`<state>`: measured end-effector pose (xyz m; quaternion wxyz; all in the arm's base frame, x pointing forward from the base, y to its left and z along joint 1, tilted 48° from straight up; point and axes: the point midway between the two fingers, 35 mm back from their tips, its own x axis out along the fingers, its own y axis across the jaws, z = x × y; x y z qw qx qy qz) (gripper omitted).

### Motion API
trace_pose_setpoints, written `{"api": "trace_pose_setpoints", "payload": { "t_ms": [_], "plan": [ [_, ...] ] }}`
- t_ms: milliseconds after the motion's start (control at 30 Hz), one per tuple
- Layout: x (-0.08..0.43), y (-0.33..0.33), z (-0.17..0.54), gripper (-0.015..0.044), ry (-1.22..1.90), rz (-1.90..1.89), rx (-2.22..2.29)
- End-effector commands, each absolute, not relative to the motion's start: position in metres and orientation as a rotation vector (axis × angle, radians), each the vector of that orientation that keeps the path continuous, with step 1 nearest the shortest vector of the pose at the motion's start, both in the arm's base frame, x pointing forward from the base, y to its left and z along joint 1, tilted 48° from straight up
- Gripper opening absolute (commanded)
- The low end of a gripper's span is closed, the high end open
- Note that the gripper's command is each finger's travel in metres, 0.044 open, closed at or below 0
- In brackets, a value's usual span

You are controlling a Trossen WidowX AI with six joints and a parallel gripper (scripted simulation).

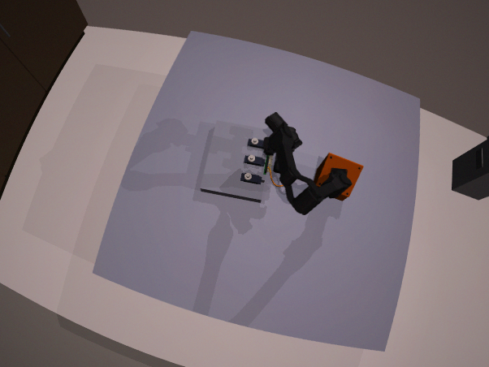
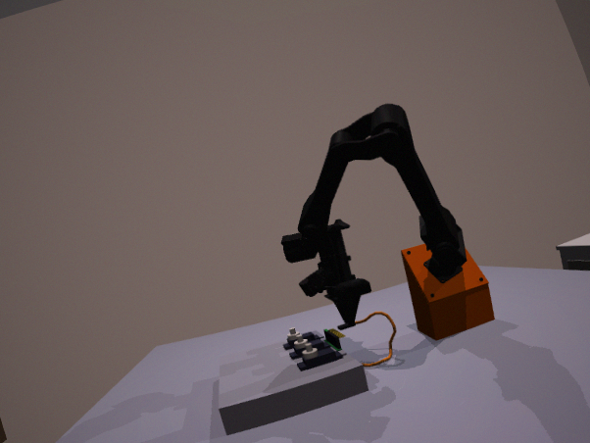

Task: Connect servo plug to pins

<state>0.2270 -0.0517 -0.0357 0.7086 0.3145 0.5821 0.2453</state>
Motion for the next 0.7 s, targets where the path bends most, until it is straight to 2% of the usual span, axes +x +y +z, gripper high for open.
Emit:
{"api": "trace_pose_setpoints", "payload": {
  "t_ms": [0, 667],
  "plan": [
    [0.2332, -0.0534, -0.0342, 0.0000, 1.289, 0.542, 0.700],
    [0.2417, -0.0566, -0.0340, 0.0000, 1.289, 0.542, 0.700]
  ]
}}
